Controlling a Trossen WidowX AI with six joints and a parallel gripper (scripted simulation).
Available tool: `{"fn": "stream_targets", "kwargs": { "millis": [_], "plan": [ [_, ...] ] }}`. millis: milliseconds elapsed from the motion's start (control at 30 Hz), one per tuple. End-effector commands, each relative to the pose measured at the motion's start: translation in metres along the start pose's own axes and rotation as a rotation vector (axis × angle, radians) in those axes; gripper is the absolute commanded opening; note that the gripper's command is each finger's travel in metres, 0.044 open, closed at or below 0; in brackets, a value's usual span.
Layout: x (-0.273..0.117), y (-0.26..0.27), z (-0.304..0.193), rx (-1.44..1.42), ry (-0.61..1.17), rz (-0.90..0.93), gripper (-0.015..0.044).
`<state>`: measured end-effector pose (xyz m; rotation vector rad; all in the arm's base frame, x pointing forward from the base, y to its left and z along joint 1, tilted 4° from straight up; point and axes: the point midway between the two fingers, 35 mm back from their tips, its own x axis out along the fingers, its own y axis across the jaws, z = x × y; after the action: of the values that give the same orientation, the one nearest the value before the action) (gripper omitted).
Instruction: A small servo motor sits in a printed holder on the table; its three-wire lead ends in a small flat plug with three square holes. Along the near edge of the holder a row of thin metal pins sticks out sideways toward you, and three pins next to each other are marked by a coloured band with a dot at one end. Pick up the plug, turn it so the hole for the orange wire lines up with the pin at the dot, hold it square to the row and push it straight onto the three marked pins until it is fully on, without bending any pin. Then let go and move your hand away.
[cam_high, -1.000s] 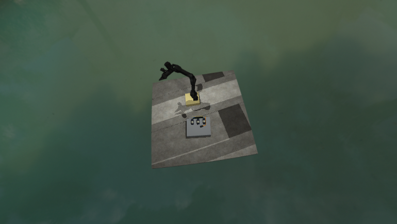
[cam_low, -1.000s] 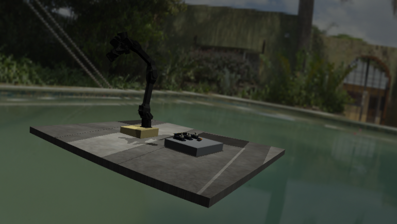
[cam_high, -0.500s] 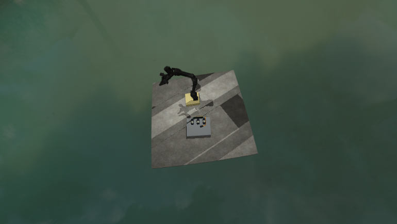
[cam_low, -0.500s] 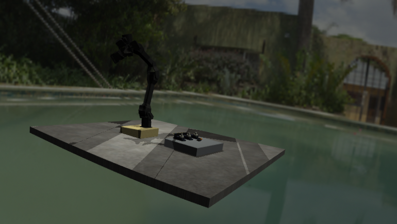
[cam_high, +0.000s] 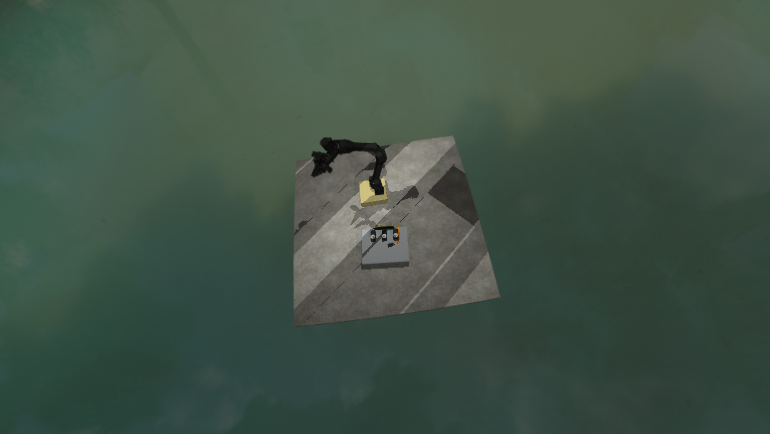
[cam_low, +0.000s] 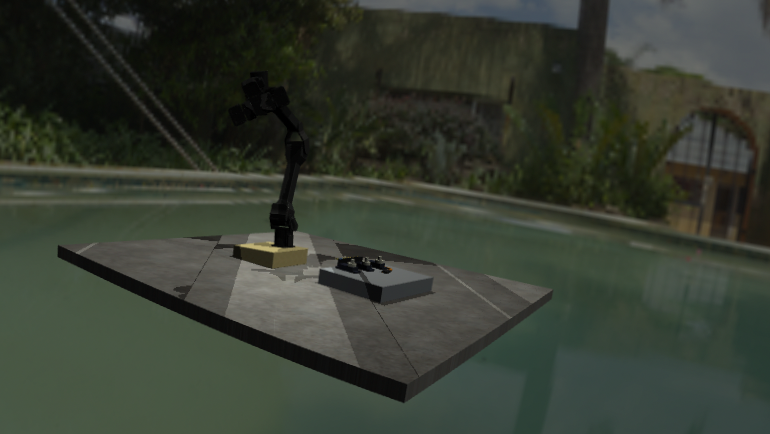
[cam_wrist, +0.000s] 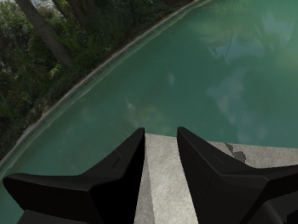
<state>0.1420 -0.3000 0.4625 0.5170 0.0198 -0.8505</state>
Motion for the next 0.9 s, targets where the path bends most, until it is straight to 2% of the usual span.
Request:
{"fn": "stream_targets", "kwargs": {
  "millis": [0, 867],
  "plan": [
    [0.006, 0.011, -0.010, -0.034, 0.007, 0.028, 0.0115],
    [0.029, 0.105, -0.093, -0.258, 0.016, 0.298, 0.0115]
  ]
}}
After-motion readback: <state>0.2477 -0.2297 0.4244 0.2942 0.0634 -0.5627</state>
